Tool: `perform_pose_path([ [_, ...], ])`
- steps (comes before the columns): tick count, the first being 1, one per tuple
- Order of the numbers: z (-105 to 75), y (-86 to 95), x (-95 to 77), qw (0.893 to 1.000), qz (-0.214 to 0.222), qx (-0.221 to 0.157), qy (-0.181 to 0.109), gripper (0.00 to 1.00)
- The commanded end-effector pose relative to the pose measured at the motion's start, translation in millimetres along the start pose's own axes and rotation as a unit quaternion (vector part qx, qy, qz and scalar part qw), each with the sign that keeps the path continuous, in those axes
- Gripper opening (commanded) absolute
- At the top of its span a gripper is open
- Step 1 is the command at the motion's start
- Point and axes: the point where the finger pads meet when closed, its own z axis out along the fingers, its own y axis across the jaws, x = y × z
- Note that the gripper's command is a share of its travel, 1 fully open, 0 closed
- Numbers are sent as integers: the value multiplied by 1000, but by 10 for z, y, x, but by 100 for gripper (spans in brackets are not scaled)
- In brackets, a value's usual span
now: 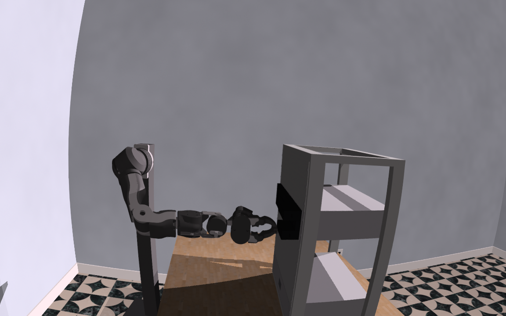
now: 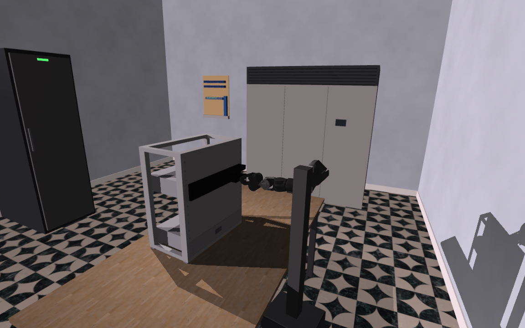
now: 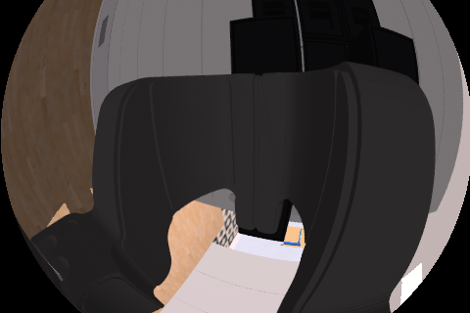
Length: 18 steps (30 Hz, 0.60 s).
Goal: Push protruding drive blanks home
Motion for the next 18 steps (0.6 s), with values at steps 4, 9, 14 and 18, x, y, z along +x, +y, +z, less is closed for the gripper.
perform_pose_path([
  [4,3,3,9,1000,-1,1,0,0],
  [9,4,-1,7,1000,-1,2,0,0],
  [14,83,-24,-5,1000,-1,3,-1,0],
  [18,103,-24,-3,1000,-1,2,0,0],
])
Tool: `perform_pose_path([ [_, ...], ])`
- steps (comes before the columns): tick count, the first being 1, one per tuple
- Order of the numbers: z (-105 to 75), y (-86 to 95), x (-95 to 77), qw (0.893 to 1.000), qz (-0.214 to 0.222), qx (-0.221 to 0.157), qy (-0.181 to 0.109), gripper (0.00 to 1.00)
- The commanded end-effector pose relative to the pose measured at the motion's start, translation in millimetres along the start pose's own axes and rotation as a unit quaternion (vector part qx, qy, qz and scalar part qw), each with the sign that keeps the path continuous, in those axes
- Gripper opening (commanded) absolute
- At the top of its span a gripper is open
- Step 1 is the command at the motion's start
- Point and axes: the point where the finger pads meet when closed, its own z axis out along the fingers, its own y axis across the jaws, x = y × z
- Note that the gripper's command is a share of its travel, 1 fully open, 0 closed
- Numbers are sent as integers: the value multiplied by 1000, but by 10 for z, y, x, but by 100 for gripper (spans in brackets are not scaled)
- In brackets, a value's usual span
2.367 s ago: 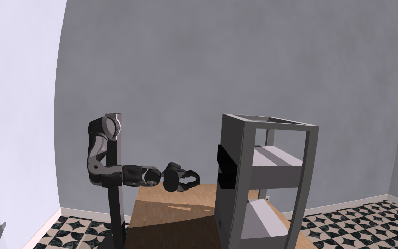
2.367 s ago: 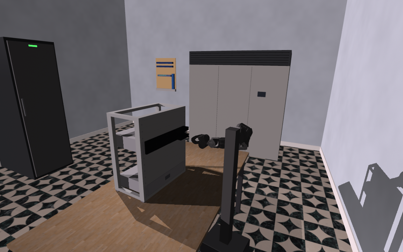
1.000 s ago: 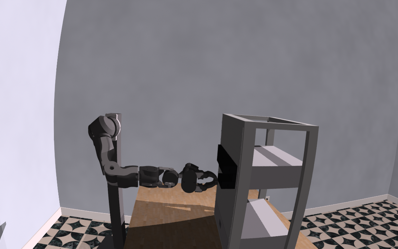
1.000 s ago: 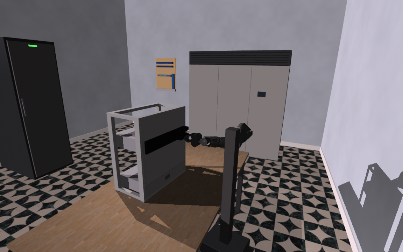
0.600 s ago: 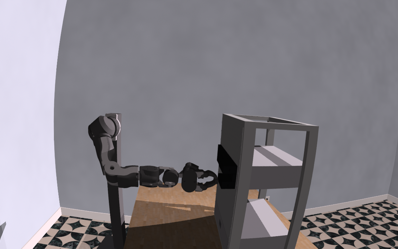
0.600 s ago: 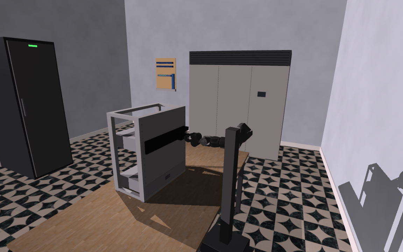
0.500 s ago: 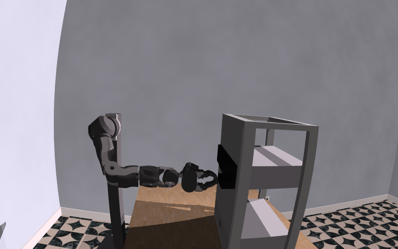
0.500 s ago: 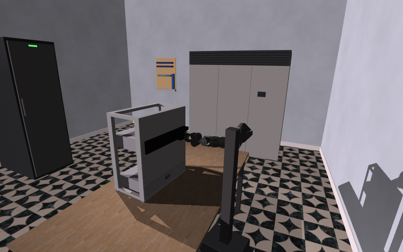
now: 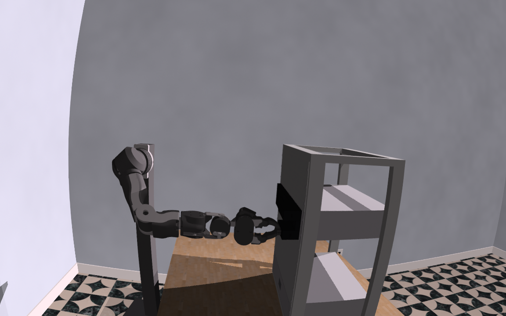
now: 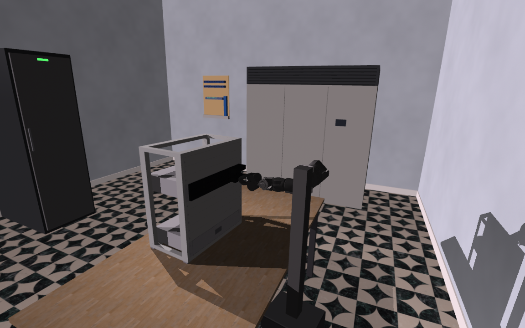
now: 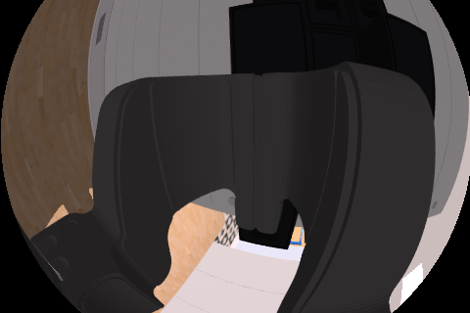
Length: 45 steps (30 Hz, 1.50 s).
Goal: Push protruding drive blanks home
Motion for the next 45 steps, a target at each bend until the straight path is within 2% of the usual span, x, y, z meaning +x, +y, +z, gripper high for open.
perform_pose_path([
  [1,8,9,23,1000,-1,-1,4,0],
  [9,16,5,21,1000,-1,-1,3,0],
  [15,107,18,39,1000,-1,0,3,0],
  [25,109,25,45,1000,-1,-1,4,0],
  [32,206,32,59,1000,0,0,3,0],
  [45,219,39,67,1000,0,0,3,0],
])
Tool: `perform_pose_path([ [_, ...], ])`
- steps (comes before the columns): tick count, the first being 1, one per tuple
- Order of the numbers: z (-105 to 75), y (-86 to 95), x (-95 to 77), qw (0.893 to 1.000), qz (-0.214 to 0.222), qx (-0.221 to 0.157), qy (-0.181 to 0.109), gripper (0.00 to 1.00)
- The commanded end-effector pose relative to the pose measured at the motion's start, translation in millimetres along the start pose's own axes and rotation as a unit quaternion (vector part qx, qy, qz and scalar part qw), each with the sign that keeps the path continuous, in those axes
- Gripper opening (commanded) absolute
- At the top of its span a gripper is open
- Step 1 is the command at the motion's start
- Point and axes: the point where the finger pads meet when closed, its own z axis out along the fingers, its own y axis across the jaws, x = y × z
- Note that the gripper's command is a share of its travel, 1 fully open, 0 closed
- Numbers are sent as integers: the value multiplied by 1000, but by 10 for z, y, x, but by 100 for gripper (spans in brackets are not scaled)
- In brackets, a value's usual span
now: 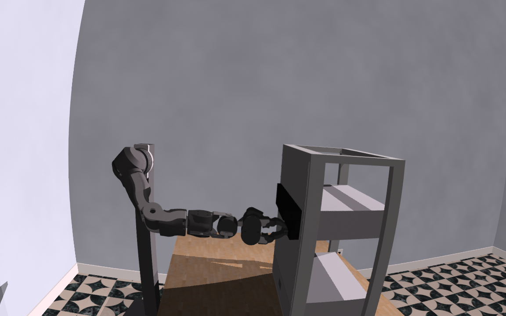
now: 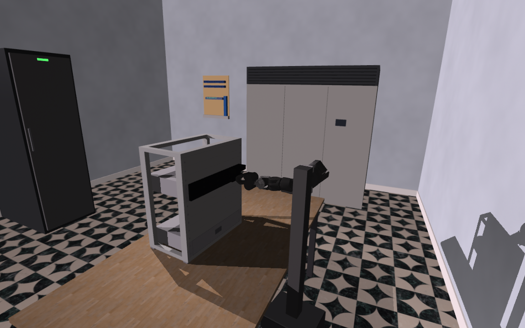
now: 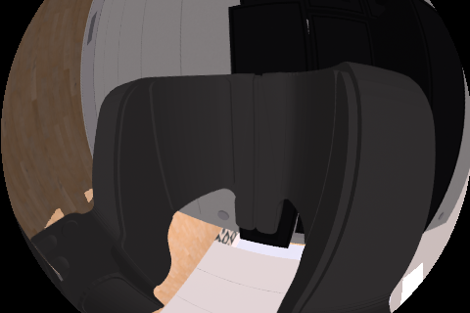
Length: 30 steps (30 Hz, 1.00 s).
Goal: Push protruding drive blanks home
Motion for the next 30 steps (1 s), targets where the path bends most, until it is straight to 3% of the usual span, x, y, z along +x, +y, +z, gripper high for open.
perform_pose_path([
  [1,20,41,70,1000,0,-5,11,0],
  [30,60,72,103,1000,0,-7,12,0],
])
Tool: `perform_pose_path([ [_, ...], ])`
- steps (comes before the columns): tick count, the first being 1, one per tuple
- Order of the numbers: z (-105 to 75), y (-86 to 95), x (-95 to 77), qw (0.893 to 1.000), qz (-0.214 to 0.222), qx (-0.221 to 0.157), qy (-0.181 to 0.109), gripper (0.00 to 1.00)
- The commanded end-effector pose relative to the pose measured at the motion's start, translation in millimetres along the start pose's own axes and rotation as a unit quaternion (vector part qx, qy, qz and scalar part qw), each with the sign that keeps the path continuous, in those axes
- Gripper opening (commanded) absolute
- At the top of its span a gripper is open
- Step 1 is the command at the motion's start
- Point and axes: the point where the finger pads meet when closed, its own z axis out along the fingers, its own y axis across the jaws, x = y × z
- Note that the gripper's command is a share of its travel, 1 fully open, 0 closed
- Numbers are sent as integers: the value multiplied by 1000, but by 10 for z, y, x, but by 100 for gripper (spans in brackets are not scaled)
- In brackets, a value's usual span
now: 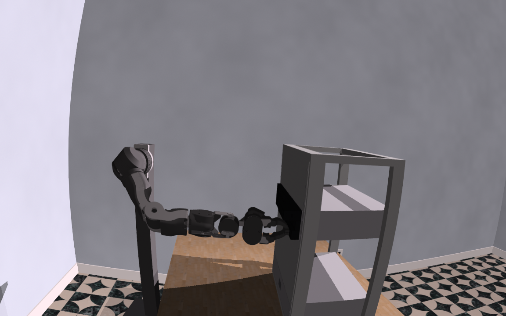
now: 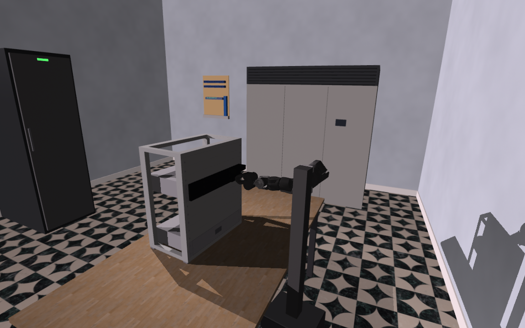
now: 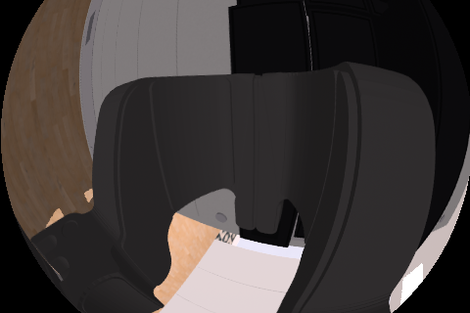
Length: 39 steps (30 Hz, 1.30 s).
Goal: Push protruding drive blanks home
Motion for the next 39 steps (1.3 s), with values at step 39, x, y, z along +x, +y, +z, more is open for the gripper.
perform_pose_path([
  [39,51,78,115,1000,1,-8,15,0],
])
